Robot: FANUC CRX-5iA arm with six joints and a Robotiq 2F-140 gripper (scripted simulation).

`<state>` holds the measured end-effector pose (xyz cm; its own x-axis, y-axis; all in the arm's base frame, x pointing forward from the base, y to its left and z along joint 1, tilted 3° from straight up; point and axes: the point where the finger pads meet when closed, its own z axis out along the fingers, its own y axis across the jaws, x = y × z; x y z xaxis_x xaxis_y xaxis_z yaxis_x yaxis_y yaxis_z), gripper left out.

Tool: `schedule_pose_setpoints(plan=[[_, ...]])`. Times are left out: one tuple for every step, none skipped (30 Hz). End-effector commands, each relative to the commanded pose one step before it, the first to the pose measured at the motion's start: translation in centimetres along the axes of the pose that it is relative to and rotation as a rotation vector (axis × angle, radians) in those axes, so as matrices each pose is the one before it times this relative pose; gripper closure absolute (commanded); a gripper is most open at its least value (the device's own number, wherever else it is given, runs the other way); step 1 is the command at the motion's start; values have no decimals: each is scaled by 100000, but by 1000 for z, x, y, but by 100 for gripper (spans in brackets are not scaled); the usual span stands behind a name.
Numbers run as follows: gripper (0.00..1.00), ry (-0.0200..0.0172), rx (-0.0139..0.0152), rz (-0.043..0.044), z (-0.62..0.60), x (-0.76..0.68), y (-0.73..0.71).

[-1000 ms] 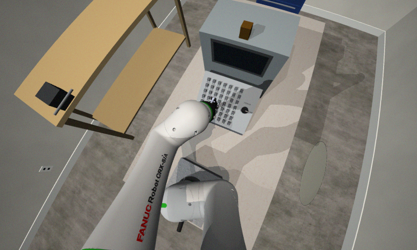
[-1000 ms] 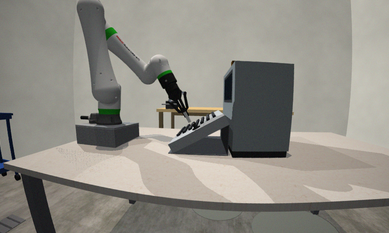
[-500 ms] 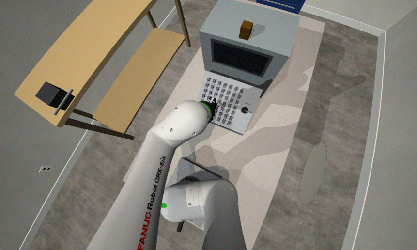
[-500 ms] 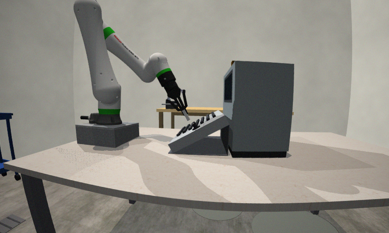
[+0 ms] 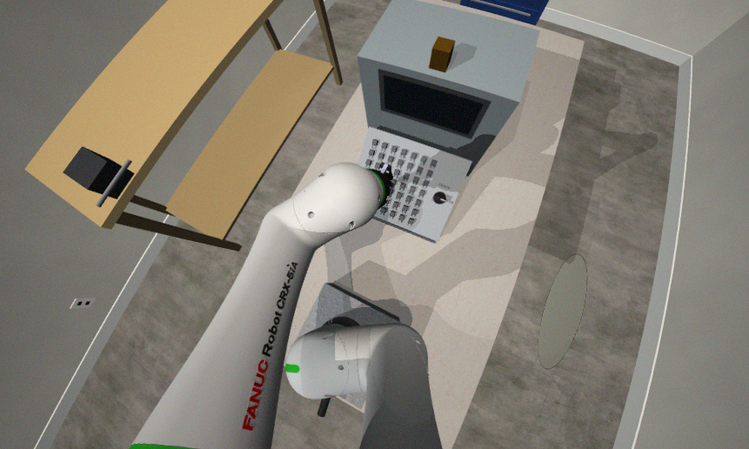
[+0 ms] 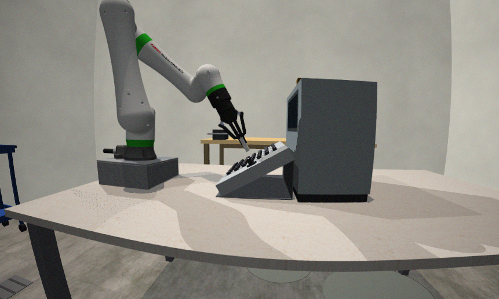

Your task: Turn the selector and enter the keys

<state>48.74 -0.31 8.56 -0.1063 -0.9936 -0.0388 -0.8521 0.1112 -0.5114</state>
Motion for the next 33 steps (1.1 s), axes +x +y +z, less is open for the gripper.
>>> schedule_pose_setpoints(plan=[[100,18,1,66,0,14,-497],[100,0,0,0,0,0,-9],[100,0,0,0,2,0,0],[100,0,0,0,0,0,0],[100,0,0,0,0,0,0],[100,0,0,0,10,0,0],[100,1,0,0,24,0,0],[100,1,1,0,43,0,0],[100,1,1,0,65,0,0],[100,0,0,0,87,0,0],[100,-1,-1,0,108,0,0],[100,-1,-1,0,128,0,1],[100,2,2,0,144,0,-1],[100,-1,0,0,158,0,0],[100,-1,-1,0,167,0,0],[100,2,1,0,171,0,-1],[100,-2,-2,0,171,0,1],[100,2,1,0,166,0,-1],[100,0,0,0,156,0,0],[100,-2,-2,0,143,-1,1],[100,0,0,0,0,0,0],[100,0,0,0,0,0,0],[100,2,2,0,125,0,-1],[100,1,1,0,106,0,0],[100,0,0,0,85,0,0],[100,-1,-1,0,63,0,1],[100,-1,-1,0,42,0,0],[100,-1,-1,0,24,0,0],[100,0,0,0,10,0,0],[100,0,0,0,1,0,0],[100,0,0,0,0,0,0],[100,0,0,0,0,0,0],[100,0,0,0,0,0,0]])
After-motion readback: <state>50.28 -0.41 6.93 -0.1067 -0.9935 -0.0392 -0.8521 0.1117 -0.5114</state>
